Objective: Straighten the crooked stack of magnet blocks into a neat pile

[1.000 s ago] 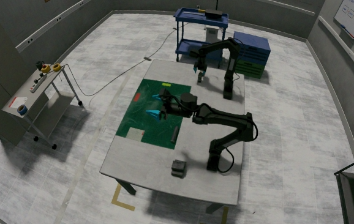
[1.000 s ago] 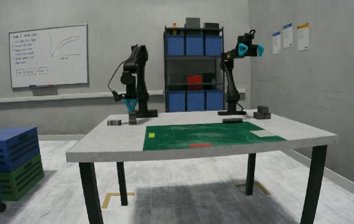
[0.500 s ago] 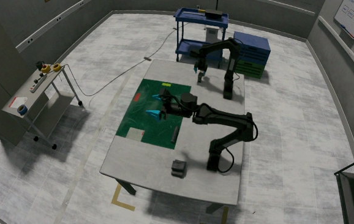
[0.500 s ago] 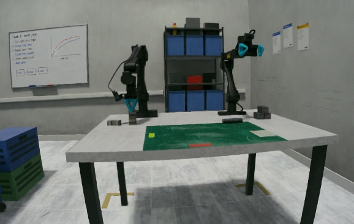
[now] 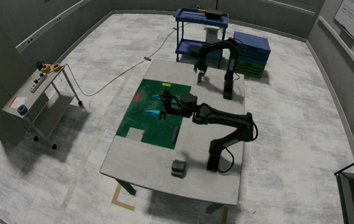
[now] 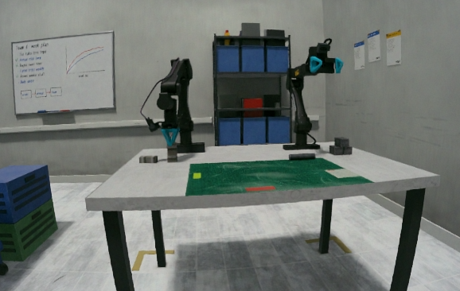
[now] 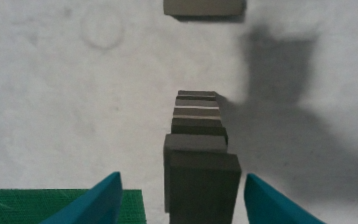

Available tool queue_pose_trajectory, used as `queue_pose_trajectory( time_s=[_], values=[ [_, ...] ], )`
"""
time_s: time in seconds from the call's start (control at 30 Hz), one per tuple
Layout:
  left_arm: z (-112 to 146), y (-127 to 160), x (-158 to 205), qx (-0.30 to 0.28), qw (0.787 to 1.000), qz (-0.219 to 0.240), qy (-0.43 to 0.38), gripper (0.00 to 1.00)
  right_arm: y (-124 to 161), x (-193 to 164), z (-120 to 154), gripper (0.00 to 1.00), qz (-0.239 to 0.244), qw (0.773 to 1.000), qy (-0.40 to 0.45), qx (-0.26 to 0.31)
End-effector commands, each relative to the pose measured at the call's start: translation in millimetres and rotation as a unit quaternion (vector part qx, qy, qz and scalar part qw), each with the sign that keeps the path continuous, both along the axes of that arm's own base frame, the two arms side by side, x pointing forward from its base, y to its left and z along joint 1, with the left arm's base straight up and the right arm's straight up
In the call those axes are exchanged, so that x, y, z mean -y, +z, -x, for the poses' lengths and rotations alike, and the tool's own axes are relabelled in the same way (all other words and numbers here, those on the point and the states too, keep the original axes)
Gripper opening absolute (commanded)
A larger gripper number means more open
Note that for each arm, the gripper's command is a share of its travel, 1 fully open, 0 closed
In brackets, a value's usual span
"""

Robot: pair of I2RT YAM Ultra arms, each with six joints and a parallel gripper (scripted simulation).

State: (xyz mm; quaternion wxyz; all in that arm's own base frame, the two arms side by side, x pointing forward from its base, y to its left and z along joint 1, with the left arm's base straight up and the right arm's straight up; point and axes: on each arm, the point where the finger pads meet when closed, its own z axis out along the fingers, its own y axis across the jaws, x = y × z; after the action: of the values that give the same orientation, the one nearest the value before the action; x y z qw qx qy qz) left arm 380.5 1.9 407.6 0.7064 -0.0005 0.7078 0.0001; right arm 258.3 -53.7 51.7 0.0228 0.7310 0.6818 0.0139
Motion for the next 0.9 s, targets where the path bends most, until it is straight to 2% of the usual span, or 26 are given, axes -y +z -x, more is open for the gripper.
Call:
queue_pose_trajectory(
  time_s=[0.0, 0.6, 0.63, 0.7, 0.73, 0.8, 0.83, 0.87],
  values=[
    [9, 18, 2, 0.014, 1.000, -0.004, -0.001, 1.00, 0, 0, 10, 0.62, 0.006, 1.000, 0.000, -0.015],
    [9, 18, 2, 0.014, 1.000, -0.004, -0.001, 1.00, -2, 0, 11, 0.62, 0.005, 1.000, 0.000, -0.018],
    [9, 18, 2, 0.014, 1.000, -0.004, -0.001, 1.00, 25, 1, 5, 0.62, 0.008, 1.000, 0.004, -0.005],
    [9, 18, 2, 0.014, 1.000, -0.004, -0.001, 1.00, 31, 0, 10, 0.62, 0.006, 1.000, 0.005, -0.015],
    [9, 18, 2, 0.014, 1.000, -0.004, -0.001, 1.00, 30, 2, -2, 0.62, 0.010, 1.000, 0.003, 0.005],
    [9, 18, 2, 0.014, 1.000, -0.004, -0.001, 1.00, 30, 2, -2, 0.62, 0.010, 1.000, 0.003, 0.005],
    [9, 18, 2, 0.014, 1.000, -0.004, -0.001, 1.00, 35, 0, 11, 0.62, 0.004, 1.000, 0.006, -0.027],
    [9, 18, 2, 0.014, 1.000, -0.004, -0.001, 1.00, 44, -1, 12, 0.62, 0.005, 1.000, 0.005, -0.021]
  ],
)
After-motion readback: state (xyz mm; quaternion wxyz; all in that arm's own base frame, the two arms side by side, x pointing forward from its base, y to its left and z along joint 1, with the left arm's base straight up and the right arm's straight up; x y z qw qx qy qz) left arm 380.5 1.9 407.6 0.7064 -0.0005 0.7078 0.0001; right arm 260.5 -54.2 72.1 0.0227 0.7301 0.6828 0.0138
